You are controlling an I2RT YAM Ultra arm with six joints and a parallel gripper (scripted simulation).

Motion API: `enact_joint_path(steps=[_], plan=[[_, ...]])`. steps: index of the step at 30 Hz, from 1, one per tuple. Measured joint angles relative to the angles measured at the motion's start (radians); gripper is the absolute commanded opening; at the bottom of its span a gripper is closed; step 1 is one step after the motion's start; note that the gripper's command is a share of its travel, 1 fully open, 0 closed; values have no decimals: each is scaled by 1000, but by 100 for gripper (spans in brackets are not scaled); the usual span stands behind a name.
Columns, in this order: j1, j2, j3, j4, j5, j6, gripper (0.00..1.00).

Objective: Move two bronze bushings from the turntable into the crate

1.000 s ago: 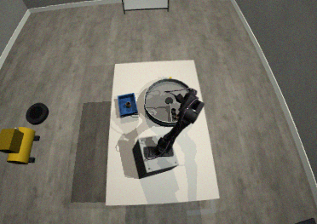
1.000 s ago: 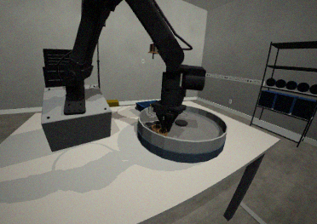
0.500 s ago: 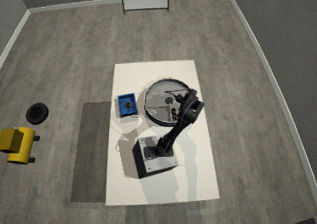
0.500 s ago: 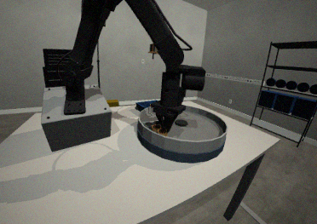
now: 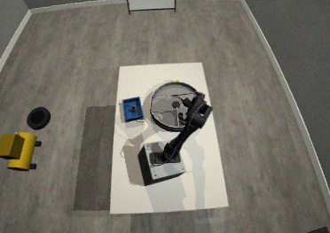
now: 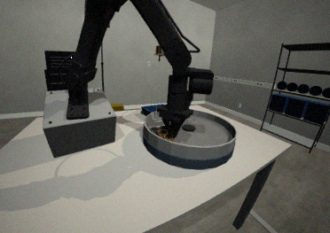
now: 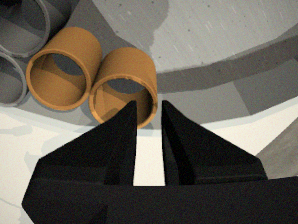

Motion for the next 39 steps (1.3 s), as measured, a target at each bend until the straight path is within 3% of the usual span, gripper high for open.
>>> enact_joint_path(steps=[28, 39], plan=[[0, 0, 0, 0, 0, 0, 15], [-6, 43, -13, 51, 0, -4, 15]])
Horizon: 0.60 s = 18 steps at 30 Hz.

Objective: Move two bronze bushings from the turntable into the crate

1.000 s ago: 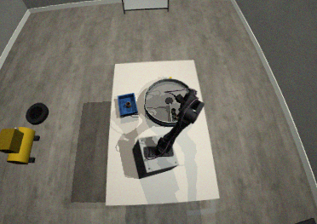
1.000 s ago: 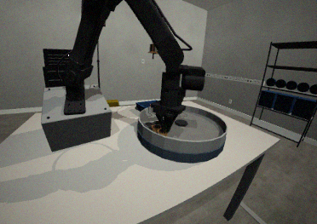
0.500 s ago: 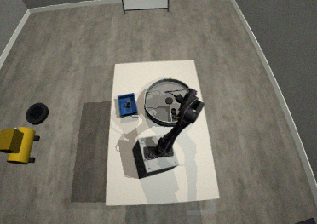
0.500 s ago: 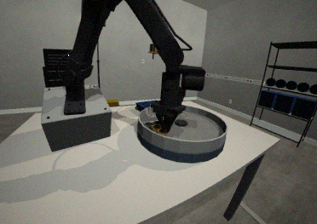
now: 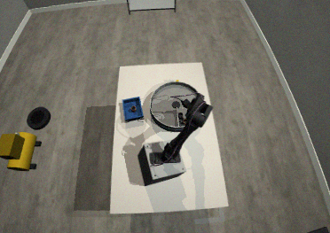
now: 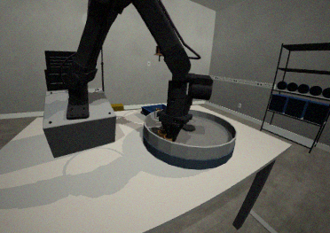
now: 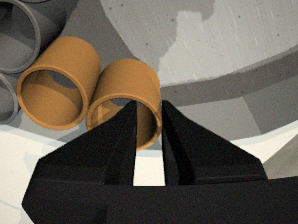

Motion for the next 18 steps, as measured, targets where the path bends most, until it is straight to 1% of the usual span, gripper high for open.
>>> enact_joint_path(steps=[18], plan=[[-2, 3, -1, 14, -2, -5, 15]])
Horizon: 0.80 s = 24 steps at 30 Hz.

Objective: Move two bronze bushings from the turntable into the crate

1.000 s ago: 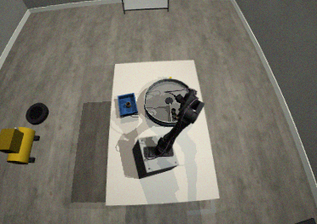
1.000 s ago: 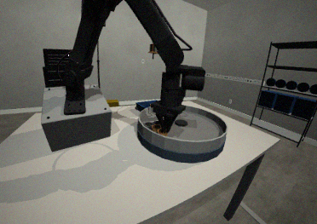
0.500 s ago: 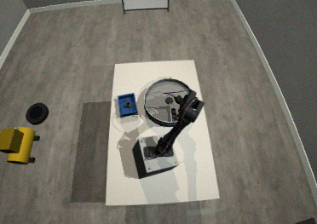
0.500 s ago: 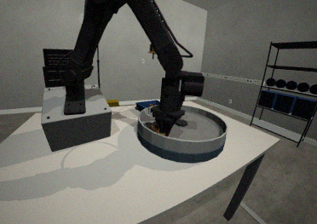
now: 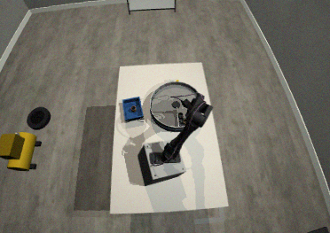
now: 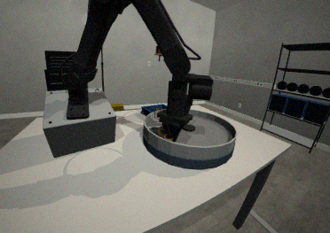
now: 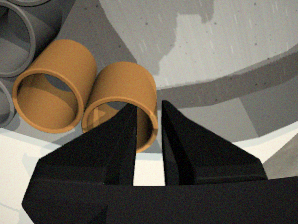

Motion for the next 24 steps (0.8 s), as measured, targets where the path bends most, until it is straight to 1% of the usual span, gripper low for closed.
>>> enact_joint_path(steps=[22, 23, 24], plan=[[0, 0, 0, 0, 0, 0, 15], [0, 0, 0, 0, 0, 0, 0], [0, 0, 0, 3, 5, -2, 0]])
